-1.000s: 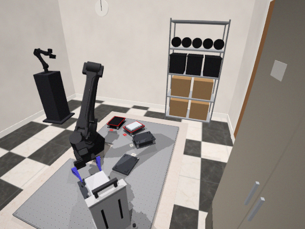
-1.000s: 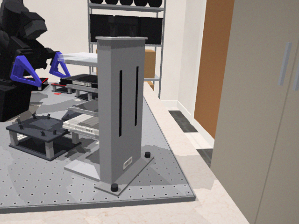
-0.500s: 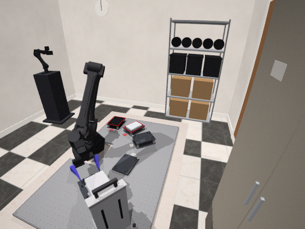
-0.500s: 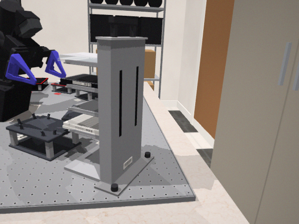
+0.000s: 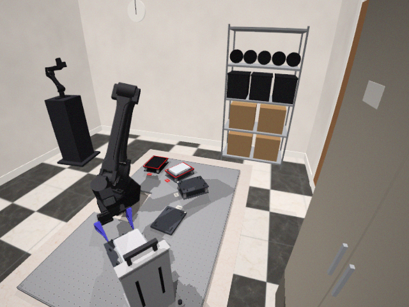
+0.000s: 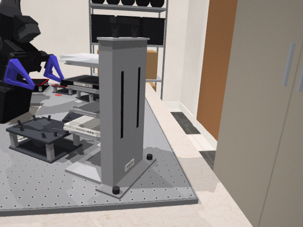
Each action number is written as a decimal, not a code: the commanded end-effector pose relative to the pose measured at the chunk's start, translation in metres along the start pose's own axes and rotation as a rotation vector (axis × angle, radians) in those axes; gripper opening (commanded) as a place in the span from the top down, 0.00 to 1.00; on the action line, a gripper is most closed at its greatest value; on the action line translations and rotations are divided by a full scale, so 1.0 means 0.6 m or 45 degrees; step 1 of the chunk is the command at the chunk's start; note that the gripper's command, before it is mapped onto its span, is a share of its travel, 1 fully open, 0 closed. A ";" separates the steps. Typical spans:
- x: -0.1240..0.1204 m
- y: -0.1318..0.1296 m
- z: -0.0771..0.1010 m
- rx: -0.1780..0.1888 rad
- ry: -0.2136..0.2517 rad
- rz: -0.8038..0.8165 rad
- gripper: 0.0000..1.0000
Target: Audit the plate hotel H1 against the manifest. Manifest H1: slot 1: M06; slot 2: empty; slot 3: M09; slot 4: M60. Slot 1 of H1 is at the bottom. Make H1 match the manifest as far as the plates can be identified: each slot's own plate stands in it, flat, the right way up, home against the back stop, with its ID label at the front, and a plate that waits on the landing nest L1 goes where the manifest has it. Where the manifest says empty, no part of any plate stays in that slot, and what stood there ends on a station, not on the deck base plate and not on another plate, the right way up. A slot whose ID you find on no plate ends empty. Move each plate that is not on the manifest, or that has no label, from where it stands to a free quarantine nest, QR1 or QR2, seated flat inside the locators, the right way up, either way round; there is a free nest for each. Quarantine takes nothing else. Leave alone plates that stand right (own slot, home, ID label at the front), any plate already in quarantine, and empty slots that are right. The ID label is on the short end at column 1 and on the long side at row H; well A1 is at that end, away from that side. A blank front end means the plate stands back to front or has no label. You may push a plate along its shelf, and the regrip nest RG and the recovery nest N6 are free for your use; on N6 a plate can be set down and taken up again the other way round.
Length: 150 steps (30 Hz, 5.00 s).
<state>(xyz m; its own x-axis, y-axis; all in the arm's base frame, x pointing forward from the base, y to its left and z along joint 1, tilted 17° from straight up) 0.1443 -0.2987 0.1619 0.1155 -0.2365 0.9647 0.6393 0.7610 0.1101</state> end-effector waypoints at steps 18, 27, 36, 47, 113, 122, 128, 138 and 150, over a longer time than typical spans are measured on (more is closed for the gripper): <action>-0.043 0.001 -0.024 0.000 -0.013 -0.004 0.00; -0.061 0.000 -0.033 -0.002 -0.012 -0.005 0.00; -0.036 -0.005 -0.068 0.007 -0.017 0.000 0.00; -0.022 -0.004 -0.090 0.007 -0.019 0.001 0.00; -0.022 -0.005 -0.082 -0.005 -0.032 0.017 0.00; -0.029 -0.006 -0.058 -0.016 -0.047 0.031 0.00; -0.037 -0.006 -0.046 -0.017 -0.045 0.038 0.00; -0.069 -0.002 -0.034 0.001 -0.013 0.021 0.00; -0.097 0.001 -0.040 0.005 -0.010 0.013 0.00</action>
<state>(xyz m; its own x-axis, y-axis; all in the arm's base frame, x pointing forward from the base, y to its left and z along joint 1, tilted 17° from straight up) 0.1545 -0.3013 0.1009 0.1158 -0.2451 0.9626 0.6416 0.7583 0.1159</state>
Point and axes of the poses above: the point where the finger pads meet when closed, its own z axis back along the fingers, its own y axis across the jaws, x = y × z, the point moved 5 cm from there along z, back along the fingers, and after that the axes turned 2 degrees about -z, right-handed, at the moved point
